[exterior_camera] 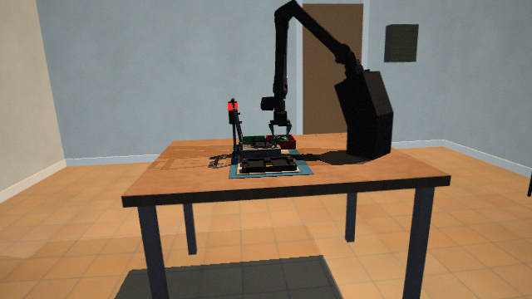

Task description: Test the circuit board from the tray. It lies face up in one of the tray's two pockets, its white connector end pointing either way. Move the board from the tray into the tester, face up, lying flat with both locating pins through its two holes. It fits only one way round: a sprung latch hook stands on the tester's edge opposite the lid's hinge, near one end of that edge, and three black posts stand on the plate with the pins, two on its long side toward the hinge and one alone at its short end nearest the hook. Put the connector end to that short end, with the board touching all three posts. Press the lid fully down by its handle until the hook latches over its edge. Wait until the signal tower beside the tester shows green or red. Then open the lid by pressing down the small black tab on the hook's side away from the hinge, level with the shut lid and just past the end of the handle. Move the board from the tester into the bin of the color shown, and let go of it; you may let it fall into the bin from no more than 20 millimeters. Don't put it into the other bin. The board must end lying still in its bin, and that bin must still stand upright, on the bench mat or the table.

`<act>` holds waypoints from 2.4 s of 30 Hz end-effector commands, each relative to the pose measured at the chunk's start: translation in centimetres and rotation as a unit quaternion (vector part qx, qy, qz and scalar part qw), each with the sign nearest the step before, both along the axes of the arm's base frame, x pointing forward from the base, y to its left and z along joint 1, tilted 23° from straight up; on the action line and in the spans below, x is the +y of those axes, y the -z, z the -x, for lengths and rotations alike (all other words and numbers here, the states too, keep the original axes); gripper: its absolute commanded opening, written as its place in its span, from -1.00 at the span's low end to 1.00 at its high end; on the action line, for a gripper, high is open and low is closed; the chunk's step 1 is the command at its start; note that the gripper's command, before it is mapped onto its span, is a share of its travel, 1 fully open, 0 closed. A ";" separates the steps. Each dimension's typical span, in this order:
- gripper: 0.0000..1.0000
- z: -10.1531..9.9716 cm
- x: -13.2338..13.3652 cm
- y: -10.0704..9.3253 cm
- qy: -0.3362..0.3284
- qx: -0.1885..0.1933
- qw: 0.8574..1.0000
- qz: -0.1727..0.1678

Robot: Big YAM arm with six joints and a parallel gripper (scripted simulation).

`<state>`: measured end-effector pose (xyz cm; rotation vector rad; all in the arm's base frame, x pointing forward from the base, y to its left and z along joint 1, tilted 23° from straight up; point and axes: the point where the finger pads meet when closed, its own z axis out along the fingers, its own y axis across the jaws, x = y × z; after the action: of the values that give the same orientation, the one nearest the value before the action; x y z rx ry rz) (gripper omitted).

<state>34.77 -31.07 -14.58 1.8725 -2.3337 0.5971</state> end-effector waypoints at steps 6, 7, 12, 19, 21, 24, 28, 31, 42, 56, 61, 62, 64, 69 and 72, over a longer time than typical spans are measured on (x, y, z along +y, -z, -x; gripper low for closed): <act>0.45 -0.1 -1.4 1.8 0.001 -0.002 1.000 0.003; 0.45 -0.2 -1.5 2.0 0.001 -0.002 1.000 0.003; 0.45 -0.6 -1.9 1.0 0.003 -0.011 1.000 0.008; 0.45 0.1 -1.4 2.5 0.002 0.000 1.000 0.000; 0.45 0.0 -1.5 2.3 0.003 -0.002 1.000 0.001; 0.45 0.0 -1.5 2.3 0.003 -0.002 1.000 0.001; 0.45 0.0 -1.5 2.3 0.003 -0.002 1.000 0.001; 0.45 0.0 -1.5 2.3 0.003 -0.002 1.000 0.001; 0.45 0.0 -1.5 2.7 0.002 0.000 1.000 0.000; 0.45 -0.1 -1.6 2.6 0.003 -0.001 1.000 0.001; 0.45 -0.1 -1.6 2.6 0.003 -0.001 1.000 0.001; 0.45 -0.1 -1.6 2.6 0.003 -0.001 1.000 0.001; 0.45 -0.1 -1.6 2.6 0.003 -0.001 1.000 0.001; 0.45 -0.1 -1.6 2.6 0.003 -0.001 1.000 0.001; 0.45 -0.1 -1.6 2.6 0.003 -0.001 1.000 0.001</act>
<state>35.22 -32.13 -16.97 1.8711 -2.3336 0.5983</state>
